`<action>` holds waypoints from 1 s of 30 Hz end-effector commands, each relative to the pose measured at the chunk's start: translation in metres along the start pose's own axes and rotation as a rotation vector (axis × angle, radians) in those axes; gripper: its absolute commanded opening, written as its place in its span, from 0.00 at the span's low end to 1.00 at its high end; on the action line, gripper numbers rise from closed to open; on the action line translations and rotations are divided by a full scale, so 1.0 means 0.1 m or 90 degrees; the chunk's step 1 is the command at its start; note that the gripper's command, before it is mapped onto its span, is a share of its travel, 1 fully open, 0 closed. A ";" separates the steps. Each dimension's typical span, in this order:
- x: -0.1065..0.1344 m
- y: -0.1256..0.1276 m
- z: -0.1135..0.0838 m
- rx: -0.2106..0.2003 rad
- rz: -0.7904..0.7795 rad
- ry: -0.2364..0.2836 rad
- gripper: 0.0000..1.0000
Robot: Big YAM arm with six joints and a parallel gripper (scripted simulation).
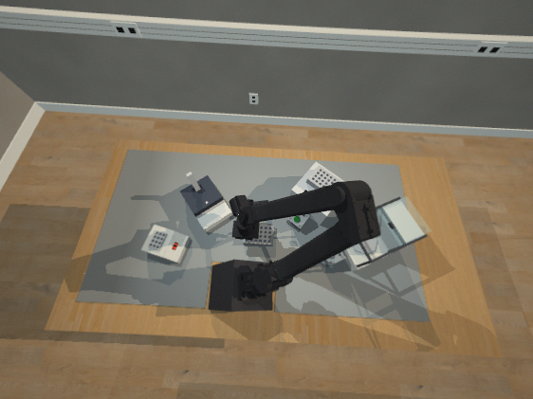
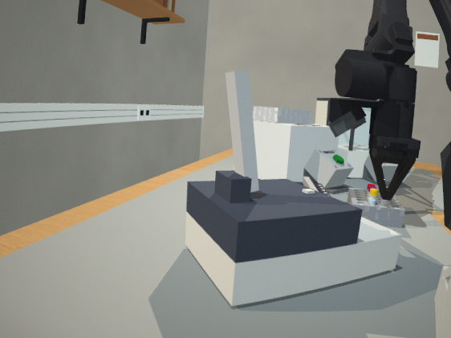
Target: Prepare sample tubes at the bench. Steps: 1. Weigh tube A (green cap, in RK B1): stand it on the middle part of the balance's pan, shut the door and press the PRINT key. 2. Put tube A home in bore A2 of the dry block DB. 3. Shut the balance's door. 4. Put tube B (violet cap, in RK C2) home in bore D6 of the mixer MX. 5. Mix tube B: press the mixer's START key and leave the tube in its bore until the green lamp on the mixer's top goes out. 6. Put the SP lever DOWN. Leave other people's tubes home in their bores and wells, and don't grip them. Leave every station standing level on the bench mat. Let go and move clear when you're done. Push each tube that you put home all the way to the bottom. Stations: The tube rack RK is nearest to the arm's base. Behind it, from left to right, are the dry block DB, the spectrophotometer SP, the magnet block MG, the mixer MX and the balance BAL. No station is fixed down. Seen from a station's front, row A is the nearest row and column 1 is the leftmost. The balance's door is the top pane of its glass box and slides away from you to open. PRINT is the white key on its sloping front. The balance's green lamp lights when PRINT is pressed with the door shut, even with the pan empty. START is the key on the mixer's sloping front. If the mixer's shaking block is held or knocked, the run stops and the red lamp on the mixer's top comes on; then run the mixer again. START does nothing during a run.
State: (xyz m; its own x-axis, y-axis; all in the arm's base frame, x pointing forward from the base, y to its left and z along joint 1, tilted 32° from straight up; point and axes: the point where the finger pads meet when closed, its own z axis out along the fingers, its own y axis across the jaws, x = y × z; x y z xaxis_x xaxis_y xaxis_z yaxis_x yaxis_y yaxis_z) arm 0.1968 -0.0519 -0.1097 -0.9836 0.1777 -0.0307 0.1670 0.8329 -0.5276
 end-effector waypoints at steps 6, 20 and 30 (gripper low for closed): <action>-0.07 0.00 -0.01 -0.003 0.007 -0.008 0.09; -0.07 -0.01 -0.01 -0.003 0.007 -0.008 0.09; -0.07 -0.01 -0.01 -0.003 0.007 -0.008 0.09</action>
State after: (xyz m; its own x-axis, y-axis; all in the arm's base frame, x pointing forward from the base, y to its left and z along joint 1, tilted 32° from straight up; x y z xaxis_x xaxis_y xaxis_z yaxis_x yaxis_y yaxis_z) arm 0.1966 -0.0533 -0.1088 -0.9838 0.1766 -0.0303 0.1658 0.8332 -0.5275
